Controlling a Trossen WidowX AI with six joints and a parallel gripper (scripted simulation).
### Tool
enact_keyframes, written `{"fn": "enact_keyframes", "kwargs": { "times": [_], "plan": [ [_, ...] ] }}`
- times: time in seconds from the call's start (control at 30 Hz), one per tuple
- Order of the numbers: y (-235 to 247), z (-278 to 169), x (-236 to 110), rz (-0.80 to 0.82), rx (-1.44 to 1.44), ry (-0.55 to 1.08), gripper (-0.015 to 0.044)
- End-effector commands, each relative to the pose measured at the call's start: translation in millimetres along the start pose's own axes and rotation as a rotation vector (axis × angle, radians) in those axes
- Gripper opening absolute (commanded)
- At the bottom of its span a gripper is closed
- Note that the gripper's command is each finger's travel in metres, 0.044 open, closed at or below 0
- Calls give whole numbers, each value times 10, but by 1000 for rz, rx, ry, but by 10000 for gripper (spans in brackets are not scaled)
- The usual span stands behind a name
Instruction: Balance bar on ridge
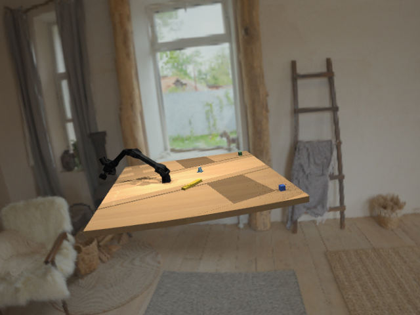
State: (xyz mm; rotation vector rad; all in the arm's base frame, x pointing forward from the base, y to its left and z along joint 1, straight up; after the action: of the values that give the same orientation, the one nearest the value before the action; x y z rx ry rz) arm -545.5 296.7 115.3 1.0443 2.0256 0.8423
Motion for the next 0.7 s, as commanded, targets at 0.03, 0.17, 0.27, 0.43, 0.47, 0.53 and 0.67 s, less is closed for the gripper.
{"fn": "enact_keyframes", "kwargs": {
  "times": [0.03,0.17,0.27,0.43,0.47,0.53,0.67],
  "plan": [
    [20,19,14,1,-6,-4,347],
    [176,171,123,8,-49,-39,315],
    [352,348,234,14,-98,-79,315],
    [613,621,377,18,-171,-138,315],
    [663,675,401,18,-185,-150,315],
    [763,784,447,17,-213,-173,315],
    [968,1015,530,13,-269,-221,315]
  ]
}}
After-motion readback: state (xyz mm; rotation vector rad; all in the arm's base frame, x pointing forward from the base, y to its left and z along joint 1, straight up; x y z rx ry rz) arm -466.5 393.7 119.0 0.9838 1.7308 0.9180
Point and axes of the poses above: the point midway between the two fingers, 35 mm back from their tips, its own x axis out along the fingers, its own y axis across the jaws, z = x × y, the point moved 4 cm from there along -x, back along the fingers, and after that the axes turned 6 degrees about -x, right-handed, at the moved point
